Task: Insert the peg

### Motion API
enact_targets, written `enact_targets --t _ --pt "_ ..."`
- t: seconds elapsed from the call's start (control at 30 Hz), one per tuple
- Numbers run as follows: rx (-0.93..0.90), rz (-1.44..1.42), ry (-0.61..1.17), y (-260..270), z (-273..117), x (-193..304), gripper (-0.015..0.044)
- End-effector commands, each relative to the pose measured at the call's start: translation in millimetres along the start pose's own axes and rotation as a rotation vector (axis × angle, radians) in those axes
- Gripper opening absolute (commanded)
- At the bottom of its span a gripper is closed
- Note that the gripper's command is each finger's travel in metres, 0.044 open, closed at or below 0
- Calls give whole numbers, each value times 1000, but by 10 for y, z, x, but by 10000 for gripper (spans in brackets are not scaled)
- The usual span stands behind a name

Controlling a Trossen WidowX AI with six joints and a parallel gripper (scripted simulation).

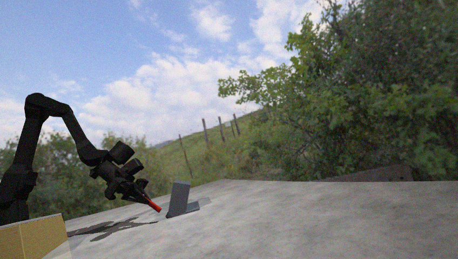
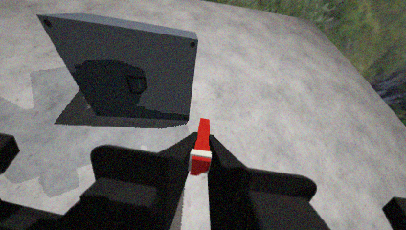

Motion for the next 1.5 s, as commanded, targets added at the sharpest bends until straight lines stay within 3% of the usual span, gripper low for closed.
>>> enact_targets --t 0.0,1.47 --pt "-2 1 -23 31 -28 9 0" --pt "-83 -16 -269 415 -427 152 0"
Point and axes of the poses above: the point midway between the two fingers, 35 mm back from their tips, its own z axis out along the fingers, its own y axis across the jaws, x = y × z, the point moved 1 cm from there along -z, back along the fingers, and after that the axes turned 7 degrees about -z, right-handed, at the moved point
